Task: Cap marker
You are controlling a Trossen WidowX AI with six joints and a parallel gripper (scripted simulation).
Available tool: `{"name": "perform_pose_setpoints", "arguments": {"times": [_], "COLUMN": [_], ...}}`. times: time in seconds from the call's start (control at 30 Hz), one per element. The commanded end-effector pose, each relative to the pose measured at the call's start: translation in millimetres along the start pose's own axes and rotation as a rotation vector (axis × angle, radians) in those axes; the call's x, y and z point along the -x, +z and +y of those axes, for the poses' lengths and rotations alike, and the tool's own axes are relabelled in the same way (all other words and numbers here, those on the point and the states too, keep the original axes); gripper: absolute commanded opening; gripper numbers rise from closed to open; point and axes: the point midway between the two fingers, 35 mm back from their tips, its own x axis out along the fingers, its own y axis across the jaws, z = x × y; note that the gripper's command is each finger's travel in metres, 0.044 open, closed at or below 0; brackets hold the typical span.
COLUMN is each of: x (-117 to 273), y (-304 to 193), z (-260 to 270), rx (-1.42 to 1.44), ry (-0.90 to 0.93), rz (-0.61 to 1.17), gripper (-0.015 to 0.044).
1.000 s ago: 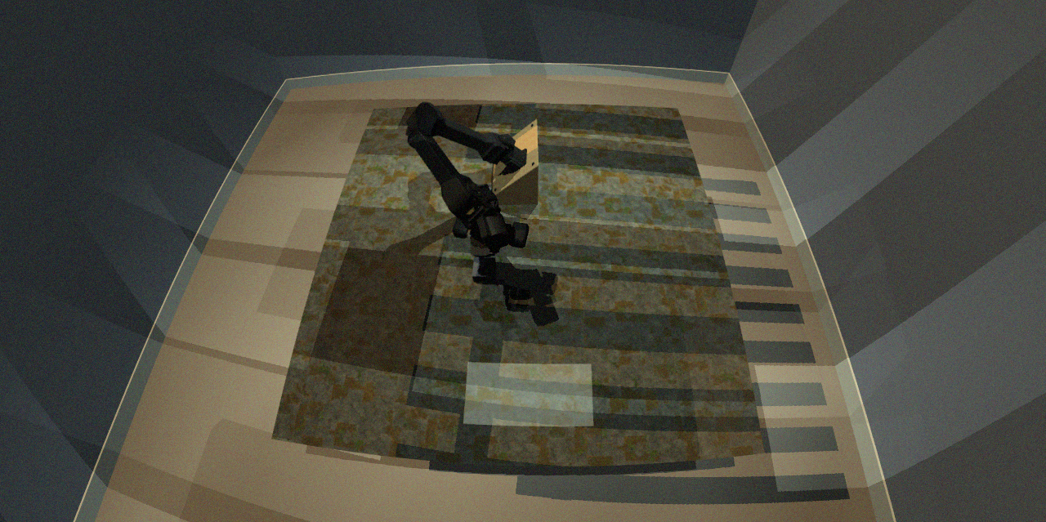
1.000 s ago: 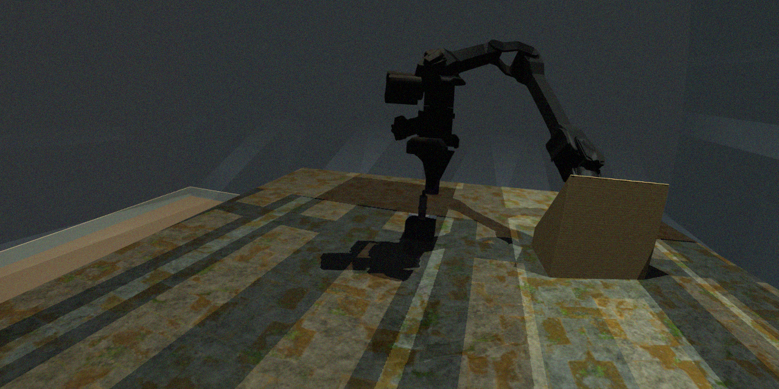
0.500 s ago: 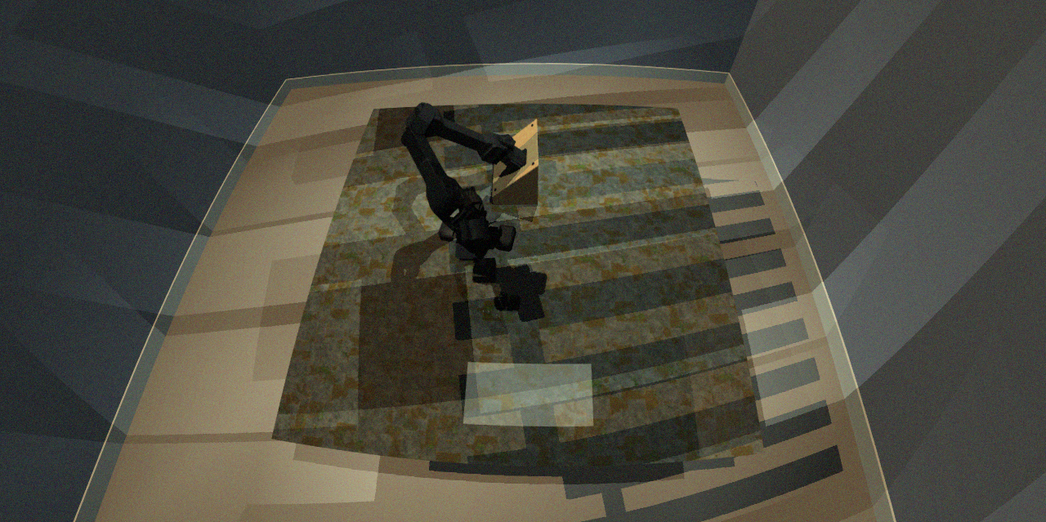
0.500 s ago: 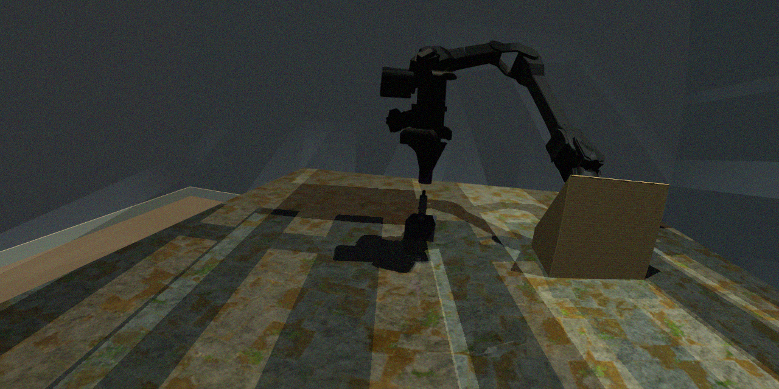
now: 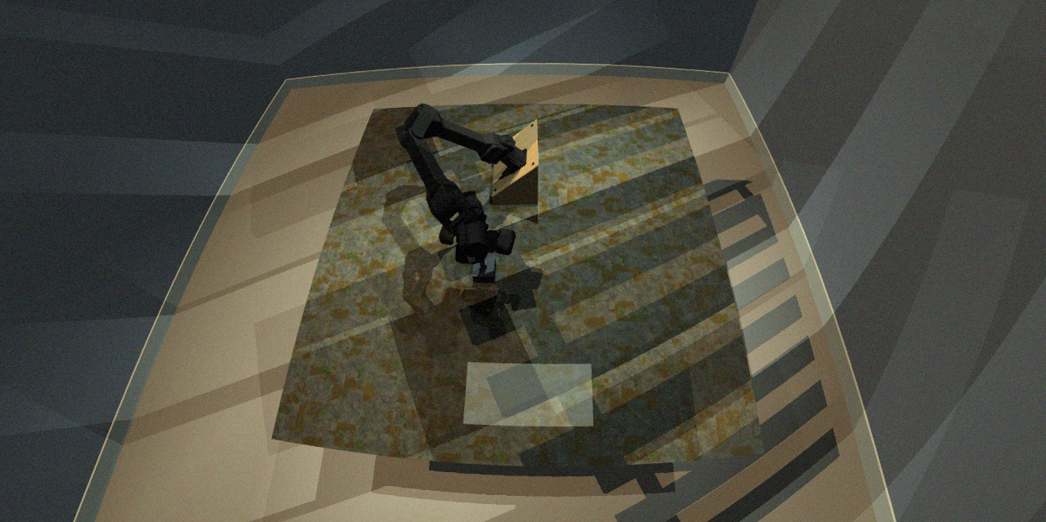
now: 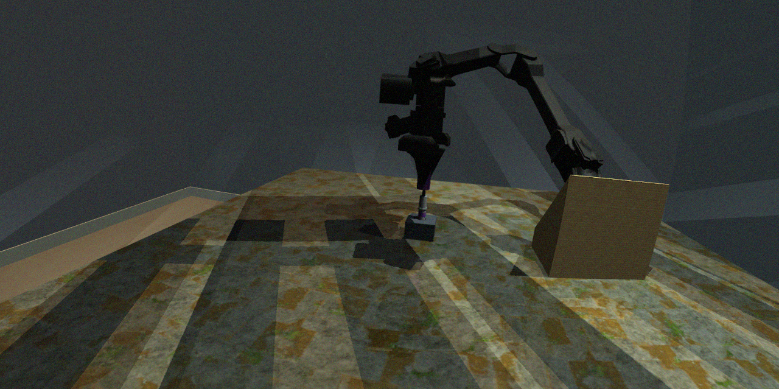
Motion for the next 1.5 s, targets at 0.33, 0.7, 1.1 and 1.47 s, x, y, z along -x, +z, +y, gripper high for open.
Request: {"name": "perform_pose_setpoints", "arguments": {"times": [0.33, 0.7, 1.1, 1.47], "x": [-24, -42, -43, -42], "y": [-1, -2, -2, -2], "z": [-1, -2, -2, -2], "rx": [0.008, 0.008, 0.008, 0.001], "ry": [-0.008, -0.01, -0.01, -0.009], "rz": [0.003, 0.003, 0.003, 0.003], "gripper": [0.0, 0.0, 0.0, 0.0289]}}
